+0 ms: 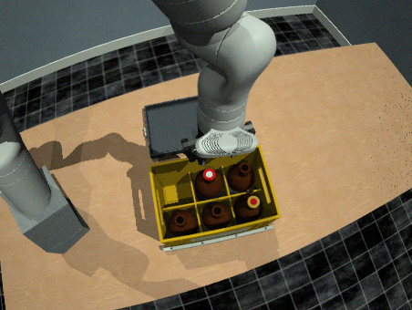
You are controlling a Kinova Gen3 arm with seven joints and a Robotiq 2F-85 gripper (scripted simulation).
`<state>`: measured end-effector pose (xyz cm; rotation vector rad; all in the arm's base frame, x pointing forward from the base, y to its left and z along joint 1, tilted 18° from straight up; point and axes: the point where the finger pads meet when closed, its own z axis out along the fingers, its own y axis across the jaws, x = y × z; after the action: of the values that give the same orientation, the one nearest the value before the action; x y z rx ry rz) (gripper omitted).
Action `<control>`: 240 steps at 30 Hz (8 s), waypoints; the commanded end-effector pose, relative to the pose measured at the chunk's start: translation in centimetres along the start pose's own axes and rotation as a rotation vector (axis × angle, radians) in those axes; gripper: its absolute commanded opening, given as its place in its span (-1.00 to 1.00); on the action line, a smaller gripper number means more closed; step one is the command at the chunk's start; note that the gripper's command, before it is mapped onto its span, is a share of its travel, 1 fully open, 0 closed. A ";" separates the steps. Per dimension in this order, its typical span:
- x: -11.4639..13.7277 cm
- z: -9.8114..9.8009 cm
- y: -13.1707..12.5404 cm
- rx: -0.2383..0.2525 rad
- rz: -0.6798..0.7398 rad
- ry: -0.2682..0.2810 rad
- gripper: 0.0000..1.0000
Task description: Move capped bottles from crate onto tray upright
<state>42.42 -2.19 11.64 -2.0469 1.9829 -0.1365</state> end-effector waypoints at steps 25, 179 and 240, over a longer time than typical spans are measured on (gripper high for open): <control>6.6 0.5 -4.1 0.003 -0.288 -0.001 0.20; 10.9 7.5 -5.9 0.002 -0.683 -0.006 0.20; 10.9 4.1 -5.9 0.002 -0.683 -0.005 -1.00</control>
<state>49.71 -11.70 6.83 -2.6273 1.1866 -0.2478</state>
